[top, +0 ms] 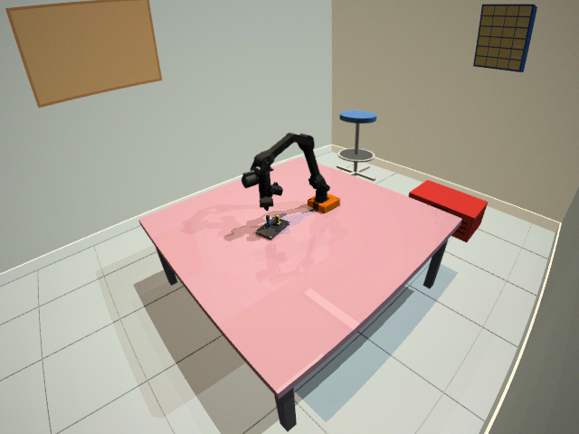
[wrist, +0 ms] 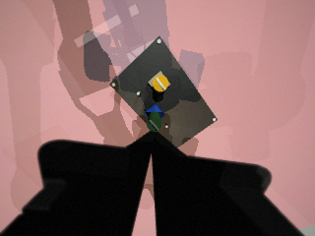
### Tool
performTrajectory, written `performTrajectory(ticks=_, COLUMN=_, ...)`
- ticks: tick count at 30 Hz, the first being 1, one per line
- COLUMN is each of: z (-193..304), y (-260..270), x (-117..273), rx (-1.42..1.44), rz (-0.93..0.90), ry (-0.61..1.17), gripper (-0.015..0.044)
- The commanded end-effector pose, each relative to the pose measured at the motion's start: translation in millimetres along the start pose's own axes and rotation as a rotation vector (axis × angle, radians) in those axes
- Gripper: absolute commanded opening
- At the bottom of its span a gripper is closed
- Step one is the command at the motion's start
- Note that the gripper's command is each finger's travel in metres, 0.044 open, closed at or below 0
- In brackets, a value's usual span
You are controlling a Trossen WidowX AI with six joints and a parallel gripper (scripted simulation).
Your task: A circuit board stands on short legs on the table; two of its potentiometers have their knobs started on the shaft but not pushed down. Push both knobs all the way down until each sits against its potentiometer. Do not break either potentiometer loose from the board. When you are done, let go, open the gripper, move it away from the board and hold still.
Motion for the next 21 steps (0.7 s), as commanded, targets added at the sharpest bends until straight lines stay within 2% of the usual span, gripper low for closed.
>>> performTrajectory(ticks=1, z=0, y=0, x=-4, rx=0.006, rz=0.002, ry=-0.003, gripper=0.0000)
performTrajectory(ticks=21, z=0, y=0, x=-25, rx=0.006, rz=0.002, ry=-0.003, gripper=0.0000)
Point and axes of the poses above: the point midway between the two fingers, 35 mm back from their tips, its own x axis back along the fingers, its own y axis across the jaws, z = x × y, the point moved 6 cm from there along x, back along the fingers, and after that the axes turned 9 degrees about x, right-handed, at the moved point
